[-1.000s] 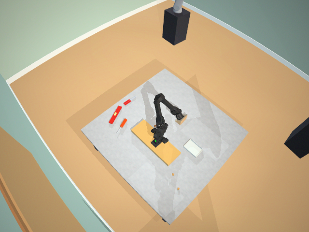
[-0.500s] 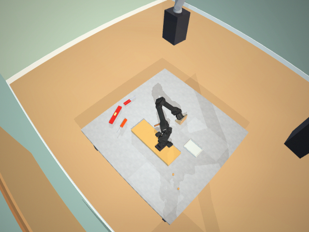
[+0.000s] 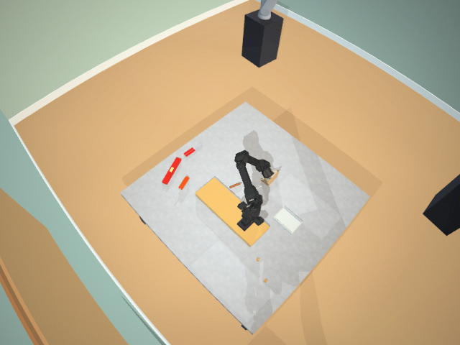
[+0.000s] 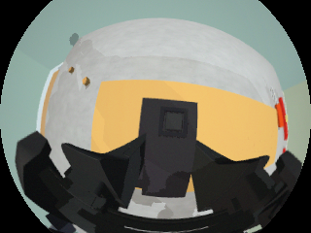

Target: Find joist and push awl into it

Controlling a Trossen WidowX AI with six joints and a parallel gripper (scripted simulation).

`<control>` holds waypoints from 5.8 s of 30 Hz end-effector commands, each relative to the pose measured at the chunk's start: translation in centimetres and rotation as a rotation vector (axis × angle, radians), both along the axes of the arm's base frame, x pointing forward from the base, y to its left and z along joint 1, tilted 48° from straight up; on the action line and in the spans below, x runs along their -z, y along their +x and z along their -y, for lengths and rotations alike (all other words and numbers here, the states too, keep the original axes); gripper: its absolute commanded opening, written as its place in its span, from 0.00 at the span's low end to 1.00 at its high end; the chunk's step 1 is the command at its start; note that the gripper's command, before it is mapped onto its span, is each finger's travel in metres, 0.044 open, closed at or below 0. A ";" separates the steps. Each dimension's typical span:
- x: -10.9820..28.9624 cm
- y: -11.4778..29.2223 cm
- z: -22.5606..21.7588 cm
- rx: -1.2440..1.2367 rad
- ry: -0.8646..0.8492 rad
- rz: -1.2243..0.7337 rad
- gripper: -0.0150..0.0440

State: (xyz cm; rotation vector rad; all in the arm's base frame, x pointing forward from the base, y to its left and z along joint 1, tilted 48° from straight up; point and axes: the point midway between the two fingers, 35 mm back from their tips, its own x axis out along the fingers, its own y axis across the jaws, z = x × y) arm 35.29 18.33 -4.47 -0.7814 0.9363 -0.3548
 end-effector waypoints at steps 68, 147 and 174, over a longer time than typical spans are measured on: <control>-6.2 0.4 5.9 -0.002 -0.005 -0.005 0.25; -24.2 2.0 22.1 -0.012 -0.011 -0.009 0.25; -30.9 0.5 15.4 -0.002 -0.013 -0.008 0.25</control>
